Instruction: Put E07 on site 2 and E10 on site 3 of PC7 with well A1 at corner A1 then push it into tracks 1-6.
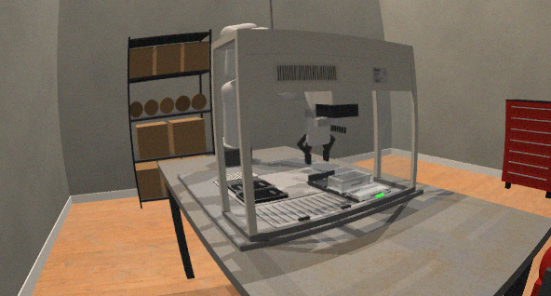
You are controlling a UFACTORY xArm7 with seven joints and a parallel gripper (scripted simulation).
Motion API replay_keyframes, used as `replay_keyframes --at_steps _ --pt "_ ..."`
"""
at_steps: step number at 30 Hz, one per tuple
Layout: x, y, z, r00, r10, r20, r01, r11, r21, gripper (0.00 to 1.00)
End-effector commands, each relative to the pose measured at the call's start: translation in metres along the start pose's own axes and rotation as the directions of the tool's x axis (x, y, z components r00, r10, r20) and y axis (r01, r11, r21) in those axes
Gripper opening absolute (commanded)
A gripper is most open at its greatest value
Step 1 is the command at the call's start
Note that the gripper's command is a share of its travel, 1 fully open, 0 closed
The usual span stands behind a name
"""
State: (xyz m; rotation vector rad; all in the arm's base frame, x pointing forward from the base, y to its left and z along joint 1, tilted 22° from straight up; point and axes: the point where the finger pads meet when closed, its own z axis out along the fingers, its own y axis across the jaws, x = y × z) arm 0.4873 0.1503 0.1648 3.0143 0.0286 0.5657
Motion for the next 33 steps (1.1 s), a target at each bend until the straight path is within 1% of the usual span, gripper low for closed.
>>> replay_keyframes --at_steps 1,33 --pt "0.001 -0.001 -0.005 1.0 0.0 -0.004 0.0 1.0 0.002 0.82" --pt "0.001 -0.001 -0.055 1.0 0.0 -0.004 0.0 1.0 0.002 0.82"
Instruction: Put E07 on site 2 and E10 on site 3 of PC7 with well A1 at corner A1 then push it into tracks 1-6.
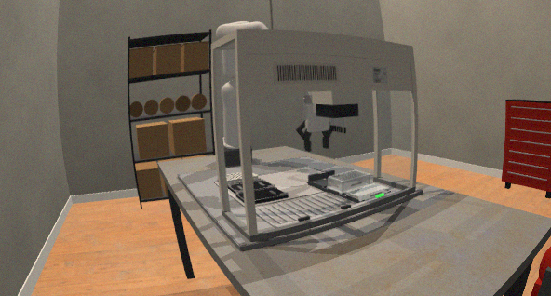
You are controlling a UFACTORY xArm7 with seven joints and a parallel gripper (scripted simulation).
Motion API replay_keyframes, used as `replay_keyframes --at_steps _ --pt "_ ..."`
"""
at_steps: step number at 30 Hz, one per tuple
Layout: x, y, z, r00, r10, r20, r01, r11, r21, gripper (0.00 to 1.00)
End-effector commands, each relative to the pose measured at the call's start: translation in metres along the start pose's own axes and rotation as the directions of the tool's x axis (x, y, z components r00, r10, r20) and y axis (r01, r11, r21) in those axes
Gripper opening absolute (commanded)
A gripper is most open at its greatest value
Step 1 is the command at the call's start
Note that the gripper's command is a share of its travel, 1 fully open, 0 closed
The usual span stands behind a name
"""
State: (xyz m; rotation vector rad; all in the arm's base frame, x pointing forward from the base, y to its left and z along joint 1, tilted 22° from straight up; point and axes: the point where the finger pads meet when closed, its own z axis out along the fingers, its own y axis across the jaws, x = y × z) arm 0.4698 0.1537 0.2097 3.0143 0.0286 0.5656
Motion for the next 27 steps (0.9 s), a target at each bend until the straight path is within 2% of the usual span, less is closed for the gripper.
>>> replay_keyframes --at_steps 1,27 --pt "0.001 -0.001 -0.007 1.0 0.0 -0.004 0.0 1.0 0.002 0.82" --pt "0.001 -0.001 -0.045 1.0 0.0 -0.004 0.0 1.0 0.002 0.82"
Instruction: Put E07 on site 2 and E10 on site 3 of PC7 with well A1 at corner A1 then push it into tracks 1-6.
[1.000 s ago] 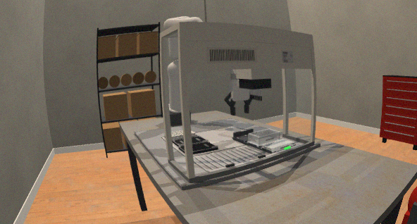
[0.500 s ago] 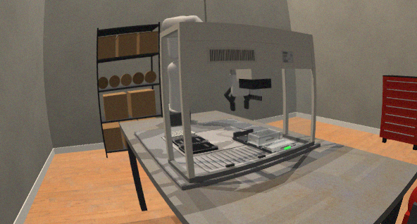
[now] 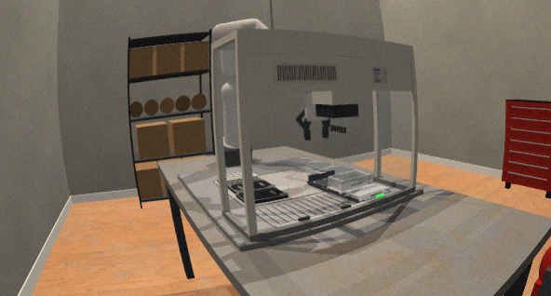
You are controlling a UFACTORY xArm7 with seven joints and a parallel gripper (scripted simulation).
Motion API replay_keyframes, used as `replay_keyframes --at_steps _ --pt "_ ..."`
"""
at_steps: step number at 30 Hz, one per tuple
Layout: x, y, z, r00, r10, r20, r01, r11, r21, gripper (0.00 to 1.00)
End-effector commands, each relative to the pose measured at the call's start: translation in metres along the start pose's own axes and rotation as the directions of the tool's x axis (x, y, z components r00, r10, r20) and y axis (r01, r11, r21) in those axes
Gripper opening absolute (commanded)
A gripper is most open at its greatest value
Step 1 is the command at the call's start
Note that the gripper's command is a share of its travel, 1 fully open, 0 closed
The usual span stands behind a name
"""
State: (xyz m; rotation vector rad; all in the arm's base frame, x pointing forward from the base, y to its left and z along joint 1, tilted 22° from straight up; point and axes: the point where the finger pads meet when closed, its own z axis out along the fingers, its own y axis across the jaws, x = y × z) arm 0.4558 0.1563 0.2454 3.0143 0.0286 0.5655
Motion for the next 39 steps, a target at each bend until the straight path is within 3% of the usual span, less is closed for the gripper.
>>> replay_keyframes --at_steps 1,7,39 --pt "0.0013 -0.0006 -0.0085 1.0 0.0 -0.004 0.0 1.0 0.002 0.82" --pt "0.0013 -0.0006 -0.0171 1.0 0.0 -0.004 0.0 1.0 0.002 0.82" --pt "0.0013 -0.0006 -0.017 1.0 0.0 -0.004 0.0 1.0 0.002 0.82"
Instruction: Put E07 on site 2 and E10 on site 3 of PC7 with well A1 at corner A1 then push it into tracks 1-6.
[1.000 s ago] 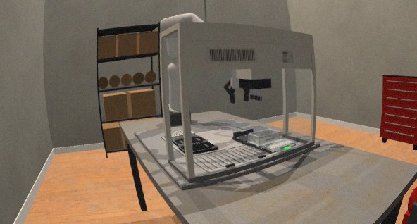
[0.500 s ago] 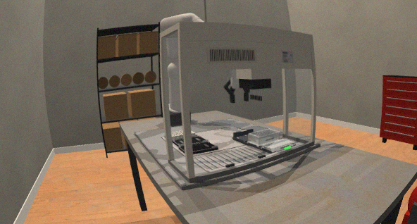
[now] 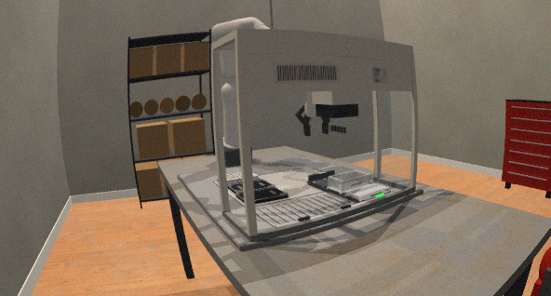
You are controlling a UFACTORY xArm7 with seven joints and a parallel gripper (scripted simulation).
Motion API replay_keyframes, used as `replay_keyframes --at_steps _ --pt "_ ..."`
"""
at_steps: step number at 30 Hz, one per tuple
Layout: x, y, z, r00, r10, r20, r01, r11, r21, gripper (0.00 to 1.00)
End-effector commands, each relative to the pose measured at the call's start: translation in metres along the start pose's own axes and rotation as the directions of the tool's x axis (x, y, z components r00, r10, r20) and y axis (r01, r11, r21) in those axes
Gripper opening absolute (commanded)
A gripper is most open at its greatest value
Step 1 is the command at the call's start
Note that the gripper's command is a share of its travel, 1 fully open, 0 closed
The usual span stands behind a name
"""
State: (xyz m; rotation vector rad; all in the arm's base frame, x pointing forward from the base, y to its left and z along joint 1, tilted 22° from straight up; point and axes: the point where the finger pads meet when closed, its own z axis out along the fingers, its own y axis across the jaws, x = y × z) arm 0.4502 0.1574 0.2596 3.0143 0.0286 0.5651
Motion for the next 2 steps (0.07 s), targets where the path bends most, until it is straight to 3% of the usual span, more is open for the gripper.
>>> replay_keyframes --at_steps 1,2 --pt "0.0013 -0.0006 -0.0017 1.0 0.0 -0.004 0.0 1.0 0.002 0.82" --pt "0.0013 -0.0006 -0.0017 1.0 0.0 -0.004 0.0 1.0 0.002 0.82"
